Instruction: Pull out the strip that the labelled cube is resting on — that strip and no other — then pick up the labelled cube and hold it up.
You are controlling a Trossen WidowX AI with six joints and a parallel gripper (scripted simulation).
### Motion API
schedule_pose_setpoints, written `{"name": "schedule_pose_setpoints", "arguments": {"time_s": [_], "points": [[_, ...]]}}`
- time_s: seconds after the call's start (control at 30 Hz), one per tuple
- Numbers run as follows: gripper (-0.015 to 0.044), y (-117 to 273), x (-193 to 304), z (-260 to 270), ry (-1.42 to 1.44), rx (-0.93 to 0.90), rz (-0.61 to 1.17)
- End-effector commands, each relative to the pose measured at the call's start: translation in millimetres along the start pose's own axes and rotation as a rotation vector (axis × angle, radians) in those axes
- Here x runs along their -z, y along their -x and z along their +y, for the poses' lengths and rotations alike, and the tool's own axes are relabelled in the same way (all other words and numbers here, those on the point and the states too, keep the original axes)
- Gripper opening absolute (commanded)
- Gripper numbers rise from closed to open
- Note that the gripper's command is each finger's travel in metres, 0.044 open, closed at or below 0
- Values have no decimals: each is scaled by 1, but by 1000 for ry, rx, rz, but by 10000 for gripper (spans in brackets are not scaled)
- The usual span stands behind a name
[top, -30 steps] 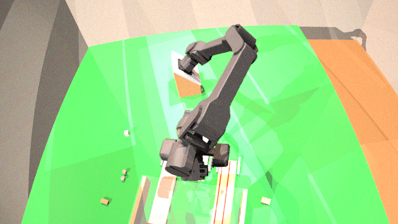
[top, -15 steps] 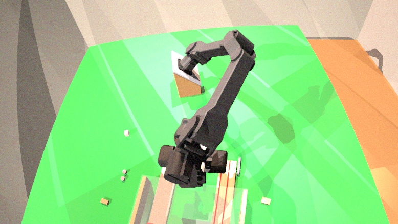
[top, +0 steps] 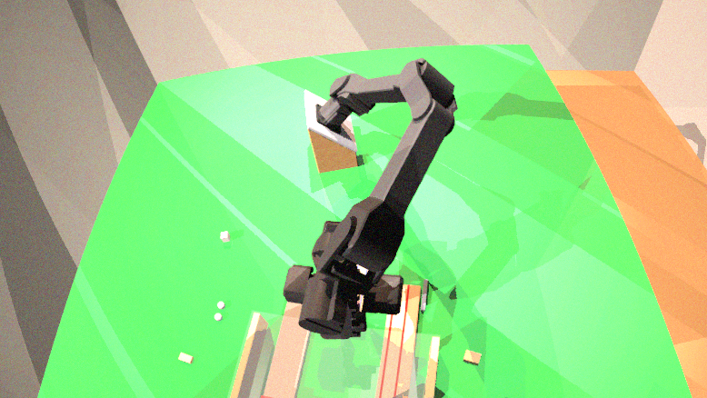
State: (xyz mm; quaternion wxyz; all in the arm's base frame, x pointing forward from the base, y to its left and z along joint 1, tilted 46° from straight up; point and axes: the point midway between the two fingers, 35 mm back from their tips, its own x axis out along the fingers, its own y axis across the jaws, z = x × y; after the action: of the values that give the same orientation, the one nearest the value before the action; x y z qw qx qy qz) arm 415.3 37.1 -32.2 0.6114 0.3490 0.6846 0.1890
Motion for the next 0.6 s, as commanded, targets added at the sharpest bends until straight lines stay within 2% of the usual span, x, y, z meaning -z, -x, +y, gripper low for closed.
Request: {"name": "schedule_pose_setpoints", "arguments": {"time_s": [0.0,0.33,0.47,0.57], "points": [[250,-8,1,1,-4,-5,4],[250,-19,2,1,-4,-6,4],[145,-16,1,0,0,-1,3],[125,-16,1,0,0,-1,3]]}}
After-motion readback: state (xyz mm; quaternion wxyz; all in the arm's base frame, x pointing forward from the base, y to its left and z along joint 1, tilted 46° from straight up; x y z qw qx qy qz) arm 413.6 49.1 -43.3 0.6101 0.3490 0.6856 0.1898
